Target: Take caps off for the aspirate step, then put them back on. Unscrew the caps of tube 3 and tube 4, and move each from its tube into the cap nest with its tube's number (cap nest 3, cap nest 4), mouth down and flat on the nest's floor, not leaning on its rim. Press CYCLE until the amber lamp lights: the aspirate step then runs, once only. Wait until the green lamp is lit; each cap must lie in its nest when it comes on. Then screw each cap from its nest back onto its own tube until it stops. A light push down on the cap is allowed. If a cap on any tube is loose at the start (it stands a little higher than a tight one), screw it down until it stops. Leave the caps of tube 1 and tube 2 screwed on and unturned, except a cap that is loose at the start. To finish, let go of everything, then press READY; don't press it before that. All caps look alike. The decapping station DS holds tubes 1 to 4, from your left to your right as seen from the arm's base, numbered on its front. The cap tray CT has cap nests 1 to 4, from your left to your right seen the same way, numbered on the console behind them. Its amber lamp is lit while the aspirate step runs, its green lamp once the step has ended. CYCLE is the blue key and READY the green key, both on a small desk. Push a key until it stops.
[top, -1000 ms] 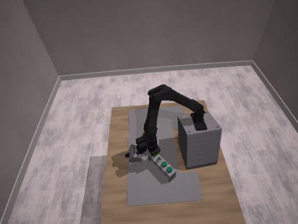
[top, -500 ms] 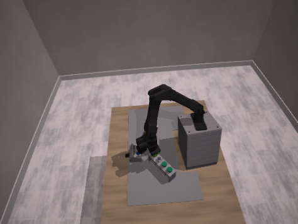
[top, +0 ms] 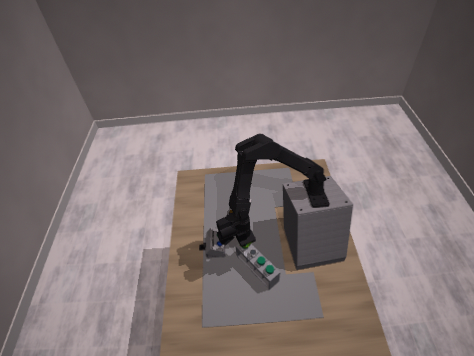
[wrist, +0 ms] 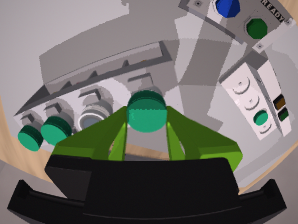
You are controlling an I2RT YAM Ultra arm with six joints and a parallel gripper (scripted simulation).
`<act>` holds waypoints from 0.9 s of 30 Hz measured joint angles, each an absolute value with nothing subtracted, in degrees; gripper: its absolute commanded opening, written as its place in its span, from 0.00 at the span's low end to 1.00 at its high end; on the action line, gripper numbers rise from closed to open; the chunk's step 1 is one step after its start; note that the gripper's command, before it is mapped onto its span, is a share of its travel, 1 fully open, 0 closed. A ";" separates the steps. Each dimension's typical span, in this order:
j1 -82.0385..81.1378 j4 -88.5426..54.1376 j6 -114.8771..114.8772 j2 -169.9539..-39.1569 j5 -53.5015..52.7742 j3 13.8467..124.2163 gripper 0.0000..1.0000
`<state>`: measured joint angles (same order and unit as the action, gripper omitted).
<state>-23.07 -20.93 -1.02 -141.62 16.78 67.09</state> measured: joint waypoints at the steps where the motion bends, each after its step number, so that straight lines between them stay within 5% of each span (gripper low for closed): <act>1: -23.07 -20.93 -1.02 -141.62 16.78 67.09 0.00; 27: -22.76 -25.71 -7.88 -134.06 16.60 64.20 0.00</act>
<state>-22.76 -25.71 -7.88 -134.06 16.60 64.20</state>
